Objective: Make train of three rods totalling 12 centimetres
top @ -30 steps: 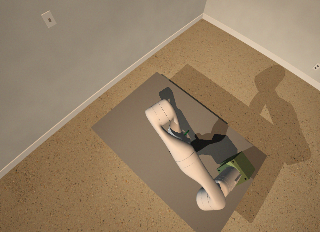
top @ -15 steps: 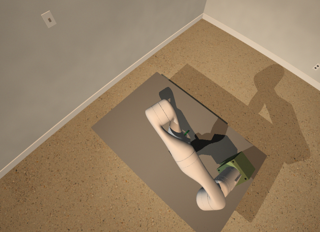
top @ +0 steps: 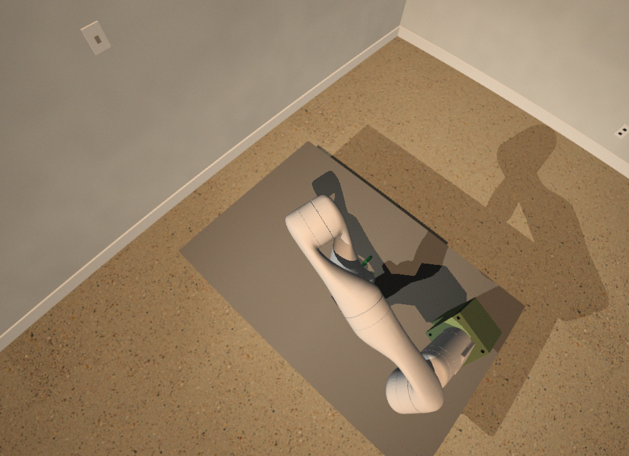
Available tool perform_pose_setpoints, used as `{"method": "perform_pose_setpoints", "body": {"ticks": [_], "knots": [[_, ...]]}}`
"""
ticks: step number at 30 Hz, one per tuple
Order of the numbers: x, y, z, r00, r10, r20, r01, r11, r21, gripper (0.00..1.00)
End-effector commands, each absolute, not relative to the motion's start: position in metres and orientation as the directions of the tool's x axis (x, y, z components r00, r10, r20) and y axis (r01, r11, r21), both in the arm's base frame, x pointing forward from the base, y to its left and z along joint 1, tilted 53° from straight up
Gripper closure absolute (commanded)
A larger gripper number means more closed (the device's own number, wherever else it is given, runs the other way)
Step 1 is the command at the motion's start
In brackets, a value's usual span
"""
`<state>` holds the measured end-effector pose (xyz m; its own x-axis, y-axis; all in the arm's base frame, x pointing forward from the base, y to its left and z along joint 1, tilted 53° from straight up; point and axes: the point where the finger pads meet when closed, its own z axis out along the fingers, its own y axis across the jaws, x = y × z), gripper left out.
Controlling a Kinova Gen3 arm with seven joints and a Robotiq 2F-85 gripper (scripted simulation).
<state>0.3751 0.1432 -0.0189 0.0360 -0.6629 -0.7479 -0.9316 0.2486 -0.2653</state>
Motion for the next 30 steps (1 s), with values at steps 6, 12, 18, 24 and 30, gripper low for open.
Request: {"method": "perform_pose_setpoints", "body": {"ticks": [6,12,18,24,30], "knots": [[0.3770,0.1467,-0.0221,0.036,-0.663,-0.748,-0.932,0.248,-0.265,0.95],[0.3782,0.1492,-0.0242,0.036,-0.663,-0.748,-0.932,0.248,-0.265,0.95],[0.3791,0.1510,-0.0257,0.036,-0.663,-0.748,-0.932,0.248,-0.265,0.95],[0.3792,0.1511,-0.0258,0.036,-0.663,-0.748,-0.932,0.248,-0.265,0.95],[0.3792,0.1511,-0.0258,0.036,-0.663,-0.748,-0.932,0.248,-0.265,0.95]]}}
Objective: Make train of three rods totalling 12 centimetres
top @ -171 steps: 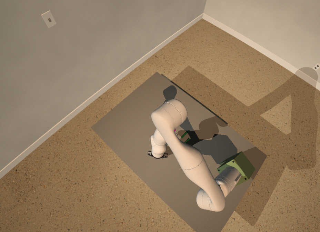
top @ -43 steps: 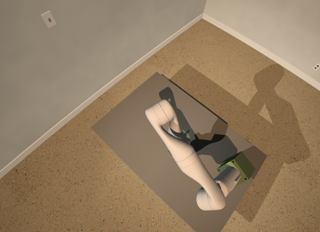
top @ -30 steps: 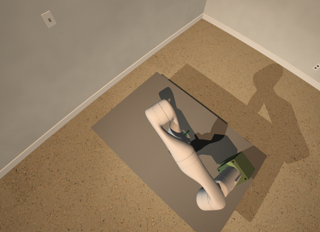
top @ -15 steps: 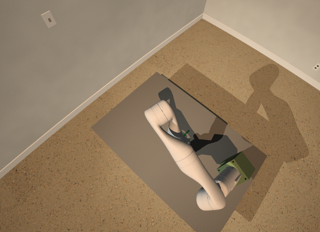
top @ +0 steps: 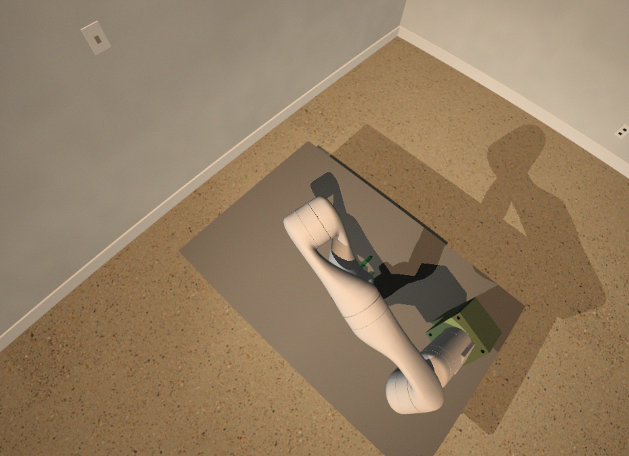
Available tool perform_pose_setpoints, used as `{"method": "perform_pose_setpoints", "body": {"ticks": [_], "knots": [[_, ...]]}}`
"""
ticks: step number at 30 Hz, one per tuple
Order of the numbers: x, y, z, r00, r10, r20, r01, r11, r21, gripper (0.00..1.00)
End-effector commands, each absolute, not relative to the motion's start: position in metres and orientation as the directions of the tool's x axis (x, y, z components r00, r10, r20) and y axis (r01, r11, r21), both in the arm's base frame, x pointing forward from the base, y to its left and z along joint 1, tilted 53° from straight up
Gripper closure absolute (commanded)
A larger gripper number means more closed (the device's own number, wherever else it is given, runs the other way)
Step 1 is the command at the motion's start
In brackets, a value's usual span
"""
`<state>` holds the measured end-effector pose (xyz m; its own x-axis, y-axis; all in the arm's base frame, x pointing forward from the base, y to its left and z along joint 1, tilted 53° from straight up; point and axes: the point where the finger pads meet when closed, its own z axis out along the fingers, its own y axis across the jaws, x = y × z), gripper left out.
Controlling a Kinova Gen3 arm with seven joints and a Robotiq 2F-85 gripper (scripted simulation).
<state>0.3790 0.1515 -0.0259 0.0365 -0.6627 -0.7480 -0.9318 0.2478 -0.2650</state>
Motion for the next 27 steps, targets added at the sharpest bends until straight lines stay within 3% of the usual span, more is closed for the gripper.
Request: {"method": "perform_pose_setpoints", "body": {"ticks": [1,24,27], "knots": [[0.3792,0.1511,-0.0258,0.036,-0.663,-0.748,-0.932,0.248,-0.265,0.95],[0.3792,0.1511,-0.0258,0.036,-0.663,-0.748,-0.932,0.248,-0.265,0.95],[0.3792,0.1511,-0.0258,0.036,-0.663,-0.748,-0.932,0.248,-0.265,0.92]]}}
